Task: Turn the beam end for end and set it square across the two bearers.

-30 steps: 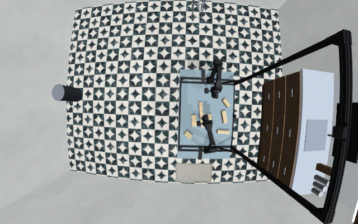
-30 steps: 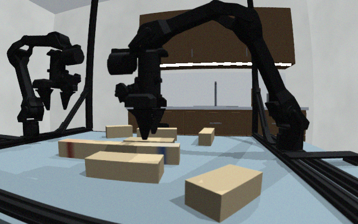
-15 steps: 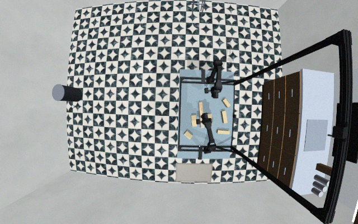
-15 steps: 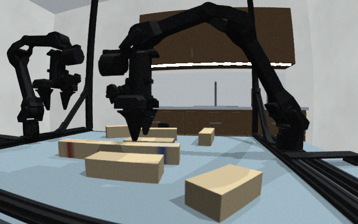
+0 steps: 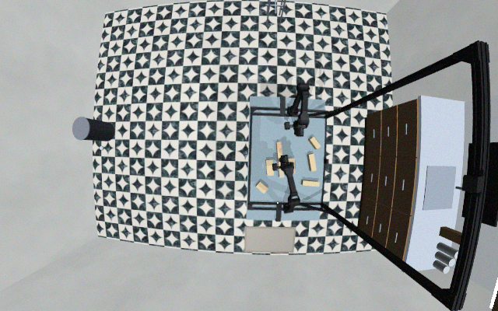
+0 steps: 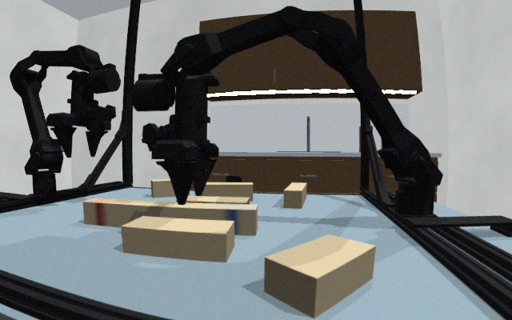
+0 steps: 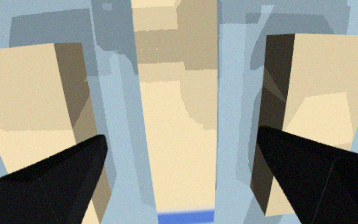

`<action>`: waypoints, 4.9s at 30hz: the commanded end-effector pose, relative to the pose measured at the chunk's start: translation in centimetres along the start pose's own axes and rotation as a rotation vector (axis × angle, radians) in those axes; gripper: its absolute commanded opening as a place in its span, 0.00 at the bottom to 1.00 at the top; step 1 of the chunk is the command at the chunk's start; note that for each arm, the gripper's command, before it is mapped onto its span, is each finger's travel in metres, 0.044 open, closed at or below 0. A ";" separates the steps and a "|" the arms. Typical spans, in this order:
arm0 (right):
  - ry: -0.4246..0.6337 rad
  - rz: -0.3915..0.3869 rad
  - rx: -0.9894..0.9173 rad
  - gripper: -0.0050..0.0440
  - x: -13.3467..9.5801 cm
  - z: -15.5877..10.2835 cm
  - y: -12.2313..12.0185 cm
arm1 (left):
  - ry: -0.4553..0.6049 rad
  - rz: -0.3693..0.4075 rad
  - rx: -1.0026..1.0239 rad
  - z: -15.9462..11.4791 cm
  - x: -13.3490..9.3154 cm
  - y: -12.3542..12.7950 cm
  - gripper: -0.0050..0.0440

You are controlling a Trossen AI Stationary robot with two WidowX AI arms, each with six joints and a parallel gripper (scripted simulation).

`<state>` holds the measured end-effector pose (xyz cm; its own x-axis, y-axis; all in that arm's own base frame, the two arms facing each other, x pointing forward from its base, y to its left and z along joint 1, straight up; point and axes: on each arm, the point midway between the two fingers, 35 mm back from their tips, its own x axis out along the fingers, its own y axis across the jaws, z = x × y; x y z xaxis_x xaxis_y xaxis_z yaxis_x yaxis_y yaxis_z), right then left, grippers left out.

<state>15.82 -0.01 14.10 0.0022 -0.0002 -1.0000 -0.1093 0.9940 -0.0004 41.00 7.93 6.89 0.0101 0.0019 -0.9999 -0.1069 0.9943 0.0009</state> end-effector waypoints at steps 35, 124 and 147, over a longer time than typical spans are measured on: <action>0.002 0.000 0.005 1.00 0.0 -0.1 0.0 | 0.010 -0.001 -0.014 0.0 4.7 0.0 0.56; 0.002 0.000 0.005 1.00 0.0 -0.1 0.0 | 0.010 -0.001 -0.004 -0.8 -2.3 0.0 0.10; 0.002 0.000 0.005 1.00 0.0 -0.1 0.0 | 0.010 -0.001 0.106 -0.8 -2.3 0.2 0.10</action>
<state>15.81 -0.01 14.09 0.0020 -0.0002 -1.0000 -0.1091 0.9940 -0.0004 40.13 7.97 8.62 -0.0151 -0.0027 -0.9999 -0.0182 0.9998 -0.0024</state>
